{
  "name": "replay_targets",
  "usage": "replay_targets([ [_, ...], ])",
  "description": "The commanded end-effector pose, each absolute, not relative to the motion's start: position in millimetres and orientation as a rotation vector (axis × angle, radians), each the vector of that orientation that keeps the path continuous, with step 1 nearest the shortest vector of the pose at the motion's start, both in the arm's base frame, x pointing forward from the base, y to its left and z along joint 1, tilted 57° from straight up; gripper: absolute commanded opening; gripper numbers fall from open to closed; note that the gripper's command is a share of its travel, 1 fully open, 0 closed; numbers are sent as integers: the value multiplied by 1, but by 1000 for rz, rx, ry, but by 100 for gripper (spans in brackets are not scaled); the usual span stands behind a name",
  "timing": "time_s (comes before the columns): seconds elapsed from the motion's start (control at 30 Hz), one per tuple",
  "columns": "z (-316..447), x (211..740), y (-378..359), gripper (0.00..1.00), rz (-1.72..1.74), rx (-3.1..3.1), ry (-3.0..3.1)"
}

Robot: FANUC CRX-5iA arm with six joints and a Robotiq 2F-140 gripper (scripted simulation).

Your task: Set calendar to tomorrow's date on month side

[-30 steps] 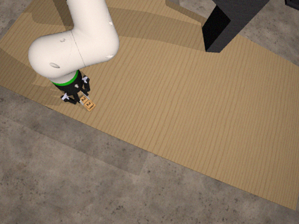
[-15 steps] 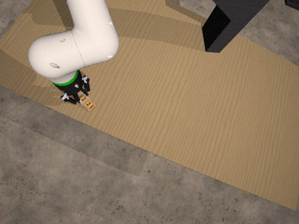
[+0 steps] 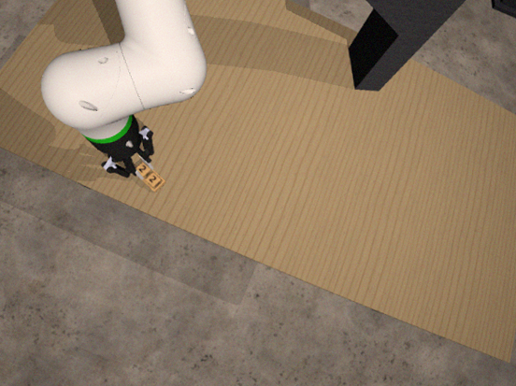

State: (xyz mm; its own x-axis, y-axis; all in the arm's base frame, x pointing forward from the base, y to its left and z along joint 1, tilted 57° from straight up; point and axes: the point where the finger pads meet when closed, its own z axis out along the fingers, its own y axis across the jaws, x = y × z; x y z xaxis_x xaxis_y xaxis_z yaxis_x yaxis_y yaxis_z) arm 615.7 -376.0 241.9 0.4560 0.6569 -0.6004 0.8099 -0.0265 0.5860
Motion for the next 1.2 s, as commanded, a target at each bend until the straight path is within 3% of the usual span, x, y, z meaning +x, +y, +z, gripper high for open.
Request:
replay_targets([
  [0.0, 255, 607, -358, 24, -200, 1744, 1262],
  [0.5, 286, 586, -316, 24, -200, 1744, 1262],
  [1.17, 263, 607, -295, 24, -17, 1919, 971],
])
